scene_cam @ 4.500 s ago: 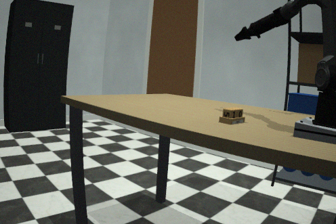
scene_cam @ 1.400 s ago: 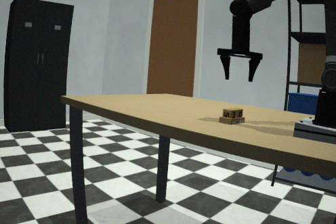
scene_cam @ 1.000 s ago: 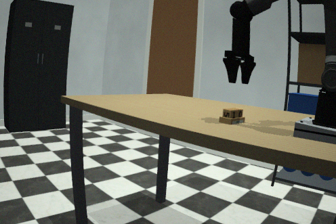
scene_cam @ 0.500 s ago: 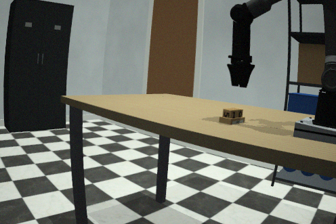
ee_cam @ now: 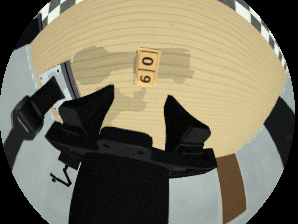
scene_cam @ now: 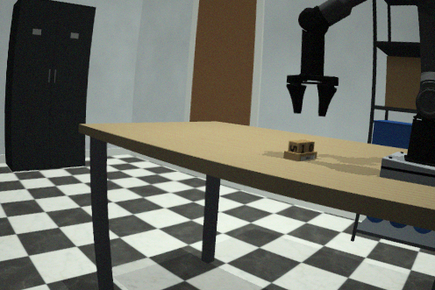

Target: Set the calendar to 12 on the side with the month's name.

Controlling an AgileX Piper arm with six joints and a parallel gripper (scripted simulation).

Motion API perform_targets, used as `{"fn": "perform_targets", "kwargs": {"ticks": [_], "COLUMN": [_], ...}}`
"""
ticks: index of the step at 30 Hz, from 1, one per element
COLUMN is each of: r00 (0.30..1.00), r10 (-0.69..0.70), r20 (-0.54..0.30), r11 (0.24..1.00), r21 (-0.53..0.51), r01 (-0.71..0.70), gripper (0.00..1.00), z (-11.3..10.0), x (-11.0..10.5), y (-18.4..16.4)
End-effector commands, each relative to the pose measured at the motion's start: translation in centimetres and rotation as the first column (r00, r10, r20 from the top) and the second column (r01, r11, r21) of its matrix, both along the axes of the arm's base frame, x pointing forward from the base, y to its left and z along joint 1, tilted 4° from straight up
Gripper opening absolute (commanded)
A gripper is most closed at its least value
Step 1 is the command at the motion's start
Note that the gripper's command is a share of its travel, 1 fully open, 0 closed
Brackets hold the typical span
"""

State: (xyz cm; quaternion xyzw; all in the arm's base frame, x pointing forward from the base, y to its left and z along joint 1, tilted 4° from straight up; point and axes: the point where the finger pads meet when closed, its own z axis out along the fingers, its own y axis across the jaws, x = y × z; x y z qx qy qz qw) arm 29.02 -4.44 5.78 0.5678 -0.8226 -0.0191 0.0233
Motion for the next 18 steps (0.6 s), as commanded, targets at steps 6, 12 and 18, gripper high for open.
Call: {"fn": "perform_targets", "kwargs": {"ticks": [6, 12, 18], "r00": [0.999, 0.999, 0.999], "r10": [0.04, 0.043, 0.043], "r20": [-0.004, -0.004, -0.004], "r11": [0.999, 0.999, 0.999], "r21": [0.005, 0.005, 0.005], "r01": [-0.04, -0.043, -0.043], "gripper": [1.0, 0.64, 0.64], "z": [-0.17, -0.18, -0.18], "x": [-0.1, -0.1, -0.1], "y": [0.01, 0.01, 0.01]}}
